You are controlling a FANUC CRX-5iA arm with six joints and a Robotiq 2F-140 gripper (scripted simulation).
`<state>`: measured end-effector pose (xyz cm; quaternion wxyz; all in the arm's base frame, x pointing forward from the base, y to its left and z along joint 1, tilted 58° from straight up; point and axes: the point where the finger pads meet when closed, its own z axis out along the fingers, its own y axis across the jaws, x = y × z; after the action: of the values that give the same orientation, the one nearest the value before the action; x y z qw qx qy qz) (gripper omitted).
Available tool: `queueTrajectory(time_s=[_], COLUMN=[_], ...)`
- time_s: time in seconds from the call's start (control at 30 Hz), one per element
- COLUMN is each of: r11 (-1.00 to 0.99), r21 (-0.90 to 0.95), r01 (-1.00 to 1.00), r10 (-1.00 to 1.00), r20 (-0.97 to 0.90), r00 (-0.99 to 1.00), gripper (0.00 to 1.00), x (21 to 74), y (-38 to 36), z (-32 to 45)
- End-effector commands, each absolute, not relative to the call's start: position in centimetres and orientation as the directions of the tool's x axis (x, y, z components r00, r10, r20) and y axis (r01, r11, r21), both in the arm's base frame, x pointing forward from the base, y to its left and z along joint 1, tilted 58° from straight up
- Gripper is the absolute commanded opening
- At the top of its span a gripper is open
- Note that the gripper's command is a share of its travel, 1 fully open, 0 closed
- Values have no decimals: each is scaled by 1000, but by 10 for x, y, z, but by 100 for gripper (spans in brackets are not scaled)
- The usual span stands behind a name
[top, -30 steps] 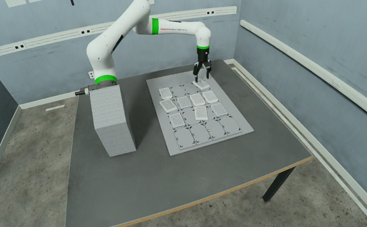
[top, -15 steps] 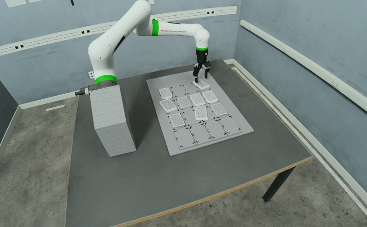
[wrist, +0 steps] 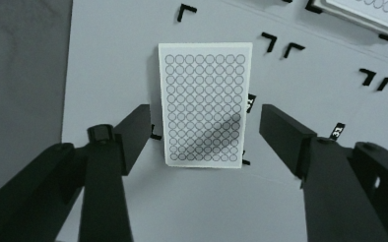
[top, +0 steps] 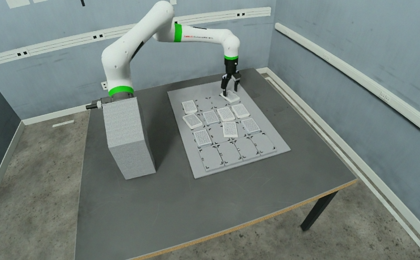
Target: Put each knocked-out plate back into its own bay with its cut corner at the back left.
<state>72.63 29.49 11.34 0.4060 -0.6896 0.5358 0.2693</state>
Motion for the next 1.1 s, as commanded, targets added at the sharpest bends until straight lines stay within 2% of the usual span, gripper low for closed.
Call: queueTrajectory(time_s=[0.0, 1.07], r11=[-95, -95], r21=[-272, -272], r01=[-957, -957], r10=[-521, -521], r20=[-806, -806], r00=[281, 281], gripper=[70, 70], x=[727, 728], y=[298, 310], z=[112, 104])
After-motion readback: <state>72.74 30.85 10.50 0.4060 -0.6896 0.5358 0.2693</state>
